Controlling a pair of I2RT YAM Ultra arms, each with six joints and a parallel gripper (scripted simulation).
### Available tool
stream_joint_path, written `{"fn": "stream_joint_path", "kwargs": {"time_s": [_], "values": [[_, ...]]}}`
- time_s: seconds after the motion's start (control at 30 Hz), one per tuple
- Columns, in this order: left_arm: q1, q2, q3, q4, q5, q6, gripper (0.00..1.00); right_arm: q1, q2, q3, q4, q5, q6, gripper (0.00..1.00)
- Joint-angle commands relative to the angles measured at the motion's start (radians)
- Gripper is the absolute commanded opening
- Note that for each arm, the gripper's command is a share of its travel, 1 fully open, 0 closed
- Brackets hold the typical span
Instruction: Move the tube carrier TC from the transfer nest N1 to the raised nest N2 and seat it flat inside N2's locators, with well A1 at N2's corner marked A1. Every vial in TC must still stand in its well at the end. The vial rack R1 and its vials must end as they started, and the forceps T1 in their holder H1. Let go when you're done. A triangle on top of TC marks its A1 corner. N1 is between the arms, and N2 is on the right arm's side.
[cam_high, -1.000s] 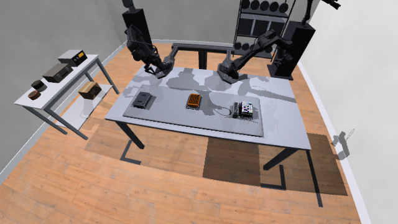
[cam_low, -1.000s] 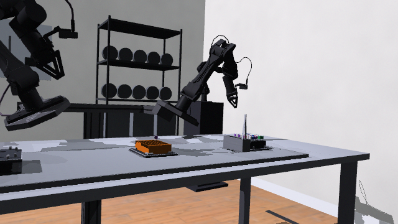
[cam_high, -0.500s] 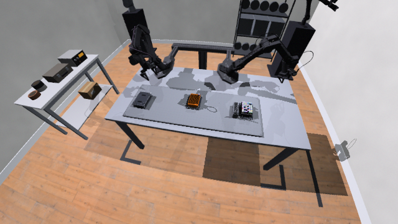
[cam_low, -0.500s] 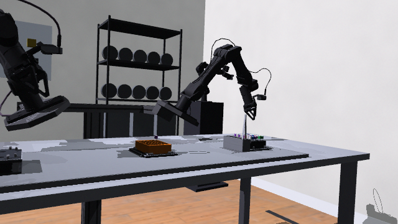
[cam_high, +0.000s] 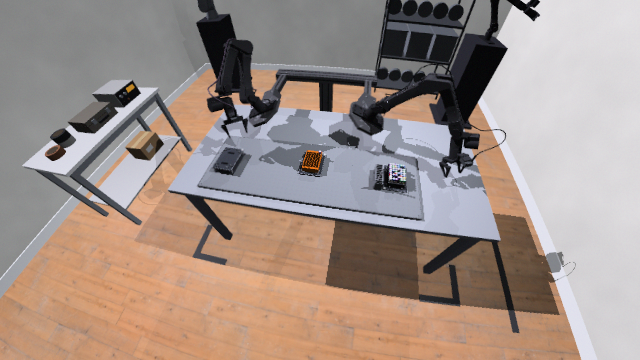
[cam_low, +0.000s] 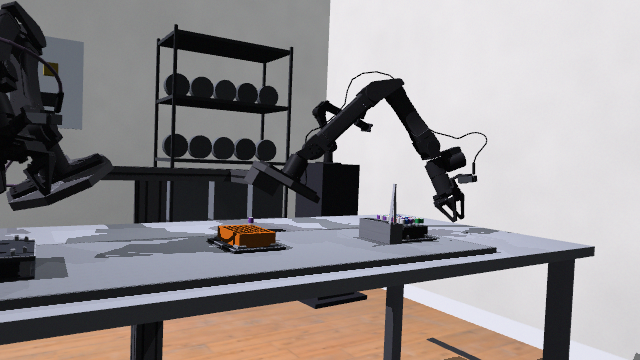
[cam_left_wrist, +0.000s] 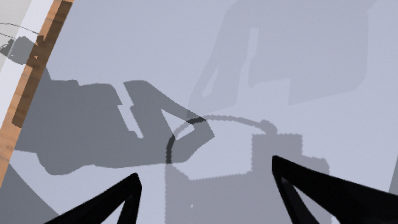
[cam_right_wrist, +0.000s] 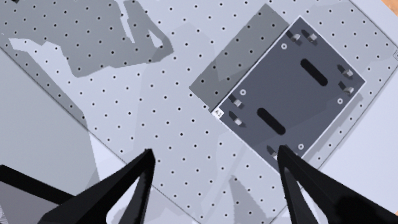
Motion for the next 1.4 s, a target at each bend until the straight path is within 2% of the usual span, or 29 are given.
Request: {"fn": "stream_joint_path", "kwargs": {"time_s": [0.0, 0.07, 0.17, 0.57, 0.63, 0.73, 1.13, 1.2, 1.3, 1.37], "values": [[-0.147, 0.012, -0.041, 0.112, -0.067, -0.107, 1.0, -0.051, 0.019, -0.042, 0.145, -0.058, -0.002, 1.0], [-0.147, 0.012, -0.041, 0.112, -0.067, -0.107, 1.0, -0.051, 0.019, -0.042, 0.145, -0.058, -0.002, 1.0], [-0.337, 0.041, -0.068, 0.166, -0.11, -0.153, 1.0, -0.088, 0.053, -0.069, 0.21, -0.07, 0.013, 1.0], [-0.853, 0.13, -0.151, 0.276, -0.206, -0.257, 1.0, -0.139, 0.107, -0.106, 0.286, -0.081, 0.021, 1.0], [-0.853, 0.13, -0.151, 0.276, -0.206, -0.257, 1.0, -0.139, 0.107, -0.106, 0.286, -0.081, 0.021, 1.0], [-1.035, 0.166, -0.178, 0.315, -0.24, -0.3, 1.0, -0.142, 0.109, -0.108, 0.29, -0.081, 0.02, 1.0], [-1.531, 0.264, -0.256, 0.42, -0.343, -0.418, 1.0, -0.144, 0.112, -0.11, 0.293, -0.082, 0.021, 1.0], [-1.531, 0.264, -0.256, 0.42, -0.343, -0.418, 1.0, -0.144, 0.112, -0.11, 0.293, -0.082, 0.021, 1.0], [-1.716, 0.301, -0.283, 0.46, -0.381, -0.464, 1.0, -0.145, 0.112, -0.11, 0.294, -0.082, 0.021, 1.0], [-1.785, 0.315, -0.293, 0.477, -0.398, -0.481, 1.0, -0.145, 0.112, -0.11, 0.294, -0.082, 0.021, 1.0]]}}
